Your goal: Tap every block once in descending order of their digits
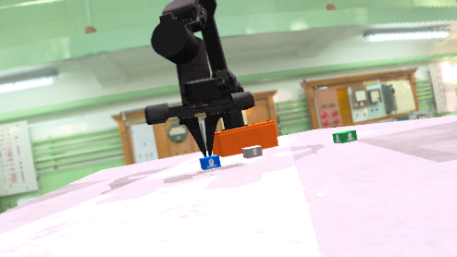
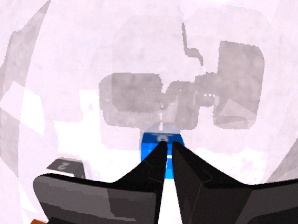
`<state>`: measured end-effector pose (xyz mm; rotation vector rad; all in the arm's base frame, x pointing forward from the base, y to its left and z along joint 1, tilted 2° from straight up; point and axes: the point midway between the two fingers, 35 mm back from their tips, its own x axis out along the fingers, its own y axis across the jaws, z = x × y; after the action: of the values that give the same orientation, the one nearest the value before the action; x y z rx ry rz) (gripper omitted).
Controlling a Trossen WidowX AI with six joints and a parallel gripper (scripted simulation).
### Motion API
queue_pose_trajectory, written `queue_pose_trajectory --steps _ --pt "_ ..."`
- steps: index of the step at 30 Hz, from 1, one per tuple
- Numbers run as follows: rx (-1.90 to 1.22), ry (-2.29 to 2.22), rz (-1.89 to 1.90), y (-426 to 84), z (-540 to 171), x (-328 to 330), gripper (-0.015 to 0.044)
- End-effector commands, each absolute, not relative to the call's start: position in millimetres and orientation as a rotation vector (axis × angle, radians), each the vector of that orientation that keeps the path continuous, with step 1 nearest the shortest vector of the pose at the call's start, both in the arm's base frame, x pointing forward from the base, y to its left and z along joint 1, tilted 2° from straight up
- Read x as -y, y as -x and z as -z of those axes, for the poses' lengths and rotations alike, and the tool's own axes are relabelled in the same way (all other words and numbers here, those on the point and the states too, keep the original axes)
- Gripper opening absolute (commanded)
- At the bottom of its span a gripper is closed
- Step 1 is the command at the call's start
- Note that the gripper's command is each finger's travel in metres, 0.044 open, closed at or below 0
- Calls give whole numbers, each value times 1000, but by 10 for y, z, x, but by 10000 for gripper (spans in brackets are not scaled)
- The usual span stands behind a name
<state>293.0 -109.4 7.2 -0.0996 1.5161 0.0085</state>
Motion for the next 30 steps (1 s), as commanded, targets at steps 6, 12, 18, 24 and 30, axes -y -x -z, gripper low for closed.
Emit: queue_pose_trajectory --steps 6,12,18,24,30 --pt "-1533 96 -18 -2895 -2 1080 20" --pt "-1532 96 -17 -2891 -270 1069 20" --pt "-1533 96 -18 -2886 -303 1066 20" --pt "-1533 96 -18 -2875 -1007 1037 20" --pt "-1533 96 -18 -2858 -1113 1028 20"
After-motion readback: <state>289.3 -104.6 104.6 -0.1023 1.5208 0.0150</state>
